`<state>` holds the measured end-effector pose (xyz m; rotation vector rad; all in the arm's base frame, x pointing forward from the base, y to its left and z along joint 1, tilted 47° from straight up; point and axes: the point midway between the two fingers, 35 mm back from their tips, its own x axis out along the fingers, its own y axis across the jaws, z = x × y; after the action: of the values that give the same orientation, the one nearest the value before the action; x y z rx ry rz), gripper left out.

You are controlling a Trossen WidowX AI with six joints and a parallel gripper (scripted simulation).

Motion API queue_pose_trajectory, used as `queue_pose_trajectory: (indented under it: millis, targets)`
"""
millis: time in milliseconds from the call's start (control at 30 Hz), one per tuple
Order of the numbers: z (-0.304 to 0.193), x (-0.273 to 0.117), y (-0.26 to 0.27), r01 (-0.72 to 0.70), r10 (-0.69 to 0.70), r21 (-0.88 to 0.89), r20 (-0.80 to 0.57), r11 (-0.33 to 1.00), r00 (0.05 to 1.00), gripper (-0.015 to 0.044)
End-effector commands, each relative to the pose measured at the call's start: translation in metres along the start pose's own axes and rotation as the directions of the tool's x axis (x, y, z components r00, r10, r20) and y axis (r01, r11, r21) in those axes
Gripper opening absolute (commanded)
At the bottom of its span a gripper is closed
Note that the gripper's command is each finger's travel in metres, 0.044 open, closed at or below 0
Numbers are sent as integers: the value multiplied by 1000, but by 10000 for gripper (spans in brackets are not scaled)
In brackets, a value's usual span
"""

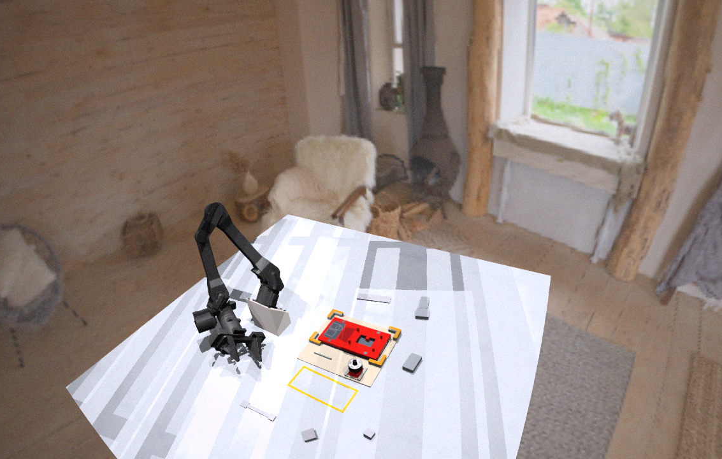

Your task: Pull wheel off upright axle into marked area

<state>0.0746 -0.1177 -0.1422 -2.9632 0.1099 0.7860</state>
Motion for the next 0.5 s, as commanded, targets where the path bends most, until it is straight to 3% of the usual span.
queue_pose_trajectory:
  millis: [0, 100, 233, 367, 467]
  targets:
    - [0, 0, 1, 7, -7, -12, 2, 1000, 1000, 374]
    - [2, 7, 12, 110, -106, -179, 34, 978, 994, 300]
    - [-3, 22, 33, 280, -263, -447, 102, 850, 959, 300]
    - [-14, 40, 46, 440, -400, -633, 216, 637, 891, 300]
    - [-31, 57, 55, 482, -468, -744, 257, 463, 846, 300]
